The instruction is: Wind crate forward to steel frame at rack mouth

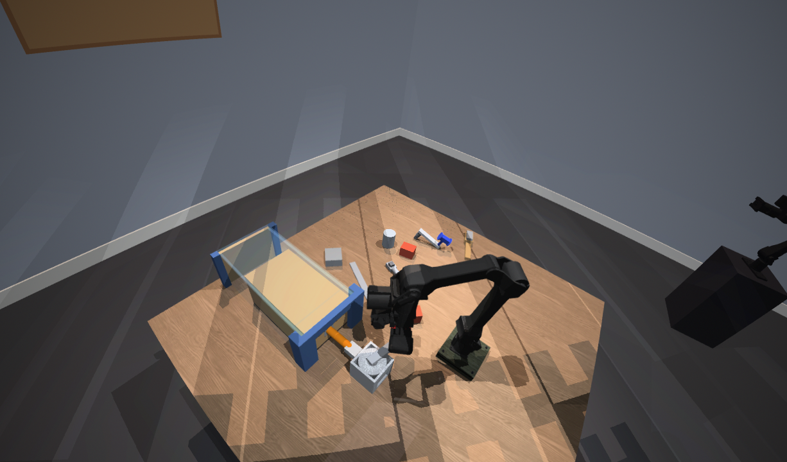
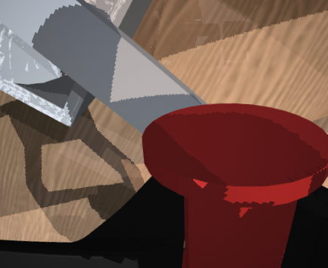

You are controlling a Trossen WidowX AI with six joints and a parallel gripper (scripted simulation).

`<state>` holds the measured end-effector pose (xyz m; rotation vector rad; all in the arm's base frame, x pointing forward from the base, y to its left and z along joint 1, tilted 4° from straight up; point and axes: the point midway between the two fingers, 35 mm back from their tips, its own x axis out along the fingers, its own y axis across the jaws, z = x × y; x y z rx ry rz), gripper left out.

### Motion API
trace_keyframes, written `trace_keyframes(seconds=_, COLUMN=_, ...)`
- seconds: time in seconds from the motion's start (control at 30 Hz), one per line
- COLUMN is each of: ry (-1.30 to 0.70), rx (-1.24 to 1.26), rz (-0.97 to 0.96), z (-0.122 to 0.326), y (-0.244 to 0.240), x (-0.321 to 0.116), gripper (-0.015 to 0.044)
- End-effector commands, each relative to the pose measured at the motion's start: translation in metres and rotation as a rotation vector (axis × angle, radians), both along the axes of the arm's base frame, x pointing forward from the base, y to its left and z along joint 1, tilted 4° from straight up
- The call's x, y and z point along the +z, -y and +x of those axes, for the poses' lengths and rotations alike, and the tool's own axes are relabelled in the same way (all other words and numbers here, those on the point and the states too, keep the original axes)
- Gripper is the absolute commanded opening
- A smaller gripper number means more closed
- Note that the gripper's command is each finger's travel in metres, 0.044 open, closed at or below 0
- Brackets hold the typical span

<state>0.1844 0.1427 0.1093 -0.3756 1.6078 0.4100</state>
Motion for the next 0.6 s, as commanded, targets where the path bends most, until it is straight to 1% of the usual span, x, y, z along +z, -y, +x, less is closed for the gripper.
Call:
trace_keyframes(seconds=0.0, ry=0.029, rx=-0.010, rz=-0.010, z=0.015, y=0.003, x=-0.001, gripper=0.0000)
trace_keyframes(seconds=0.57, ry=0.031, rx=-0.010, rz=-0.010, z=0.037, y=0.002, x=-0.002, gripper=0.0000)
